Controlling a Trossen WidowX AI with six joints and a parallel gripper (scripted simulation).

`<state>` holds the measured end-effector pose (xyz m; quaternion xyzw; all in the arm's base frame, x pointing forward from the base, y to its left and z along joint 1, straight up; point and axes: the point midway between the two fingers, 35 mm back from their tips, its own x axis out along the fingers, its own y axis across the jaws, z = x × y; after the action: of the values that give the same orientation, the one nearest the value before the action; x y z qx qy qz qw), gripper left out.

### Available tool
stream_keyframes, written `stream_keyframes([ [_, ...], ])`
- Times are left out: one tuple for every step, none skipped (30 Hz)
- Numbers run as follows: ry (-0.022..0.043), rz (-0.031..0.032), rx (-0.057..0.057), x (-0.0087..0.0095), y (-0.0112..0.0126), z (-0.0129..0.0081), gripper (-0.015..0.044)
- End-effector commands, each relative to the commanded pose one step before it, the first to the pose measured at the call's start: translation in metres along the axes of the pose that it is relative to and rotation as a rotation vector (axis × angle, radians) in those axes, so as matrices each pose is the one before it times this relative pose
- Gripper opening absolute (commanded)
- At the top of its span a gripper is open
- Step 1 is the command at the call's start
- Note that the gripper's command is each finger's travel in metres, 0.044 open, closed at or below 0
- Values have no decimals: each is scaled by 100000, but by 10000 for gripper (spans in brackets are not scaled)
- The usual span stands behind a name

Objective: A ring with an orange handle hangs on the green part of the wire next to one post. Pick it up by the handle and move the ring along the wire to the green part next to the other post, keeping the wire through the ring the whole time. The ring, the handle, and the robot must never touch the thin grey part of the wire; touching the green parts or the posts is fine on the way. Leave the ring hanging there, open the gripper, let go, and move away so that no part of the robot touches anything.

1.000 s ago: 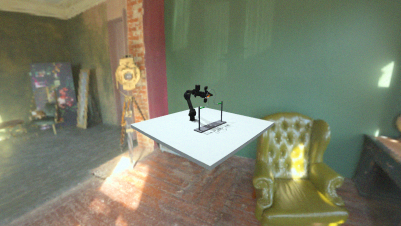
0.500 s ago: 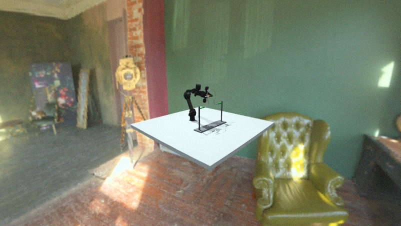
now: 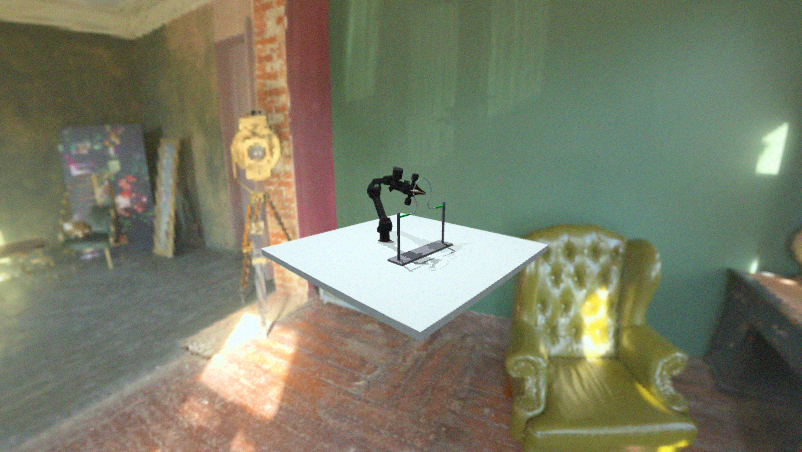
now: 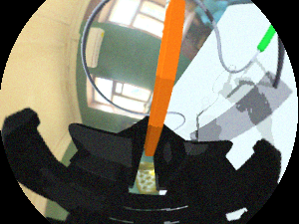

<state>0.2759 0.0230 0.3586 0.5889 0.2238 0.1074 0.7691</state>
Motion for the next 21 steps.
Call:
stream_keyframes([
  [-684, -2050, -4925, -16, 62, 15, -150],
  [-129, -545, -972, 5, -42, 1, -150],
  [-128, -542, -969, 5, -42, 0, -150],
  [-128, -539, -965, 6, -42, -1, -150],
  [-128, -538, -963, 6, -41, -1, -150],
  [-128, -537, -962, 5, -41, -1, -150],
  [-130, -542, -971, 5, -42, 0, -150],
  [-130, -542, -973, 5, -42, 1, -150],
  [-130, -539, -967, 5, -42, 0, -150],
  [-129, -536, -962, 5, -42, -1, -150],
  [-129, -534, -960, 6, -41, -1, -150],
  [-129, -533, -958, 5, -41, -1, -150],
  [-131, -540, -973, 5, -42, 0, -150],
  [-132, -542, -975, 5, -42, 0, -150],
  [-204, -849, -1529, 8, -66, 1, -150],
  [-167, -698, -1259, 7, -54, -1, -150],
  [-149, -618, -1119, 6, -48, -1, -150],
  [-153, -630, -1142, 6, -49, 0, -150],
  [-158, -647, -1174, 6, -51, 1, -150],
  [-159, -652, -1183, 6, -51, 1, -150],
  [-159, -652, -1181, 7, -51, -1, -150],
])
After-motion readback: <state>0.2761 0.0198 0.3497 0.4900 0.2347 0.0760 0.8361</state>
